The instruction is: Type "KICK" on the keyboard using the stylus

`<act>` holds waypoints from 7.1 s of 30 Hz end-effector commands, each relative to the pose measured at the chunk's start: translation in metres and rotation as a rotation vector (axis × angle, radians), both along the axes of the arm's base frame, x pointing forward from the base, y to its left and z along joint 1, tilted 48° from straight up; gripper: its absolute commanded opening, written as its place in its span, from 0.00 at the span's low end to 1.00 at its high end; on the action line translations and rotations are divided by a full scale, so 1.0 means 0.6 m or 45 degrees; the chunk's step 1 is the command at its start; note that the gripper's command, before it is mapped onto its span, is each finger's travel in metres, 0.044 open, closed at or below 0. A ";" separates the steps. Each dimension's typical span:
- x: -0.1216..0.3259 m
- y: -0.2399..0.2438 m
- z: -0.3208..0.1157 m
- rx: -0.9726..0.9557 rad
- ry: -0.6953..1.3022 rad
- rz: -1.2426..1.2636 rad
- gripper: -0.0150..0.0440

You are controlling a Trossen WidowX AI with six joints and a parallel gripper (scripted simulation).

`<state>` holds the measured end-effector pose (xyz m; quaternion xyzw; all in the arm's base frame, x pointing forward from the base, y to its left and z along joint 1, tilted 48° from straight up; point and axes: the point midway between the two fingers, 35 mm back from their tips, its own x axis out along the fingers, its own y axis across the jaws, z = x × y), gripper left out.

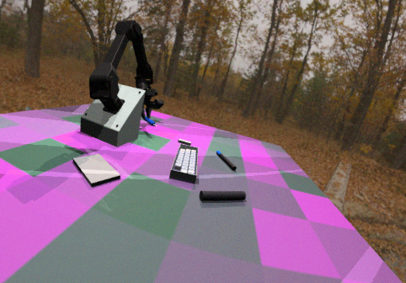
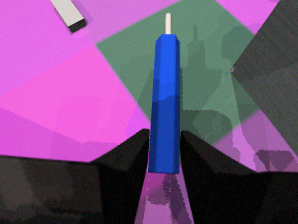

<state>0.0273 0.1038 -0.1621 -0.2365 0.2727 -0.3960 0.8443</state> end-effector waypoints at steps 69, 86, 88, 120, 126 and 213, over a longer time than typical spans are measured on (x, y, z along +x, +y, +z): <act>0.052 -0.014 -0.042 0.011 -0.001 0.005 0.51; 0.054 0.022 0.000 0.008 0.000 -0.007 0.51; 0.069 0.020 0.007 0.034 0.033 -0.036 0.51; 0.123 -0.020 0.016 0.127 0.119 -0.133 0.51; 0.125 -0.025 0.011 0.127 0.119 -0.133 0.51; 0.124 -0.013 0.023 0.130 0.117 -0.140 0.25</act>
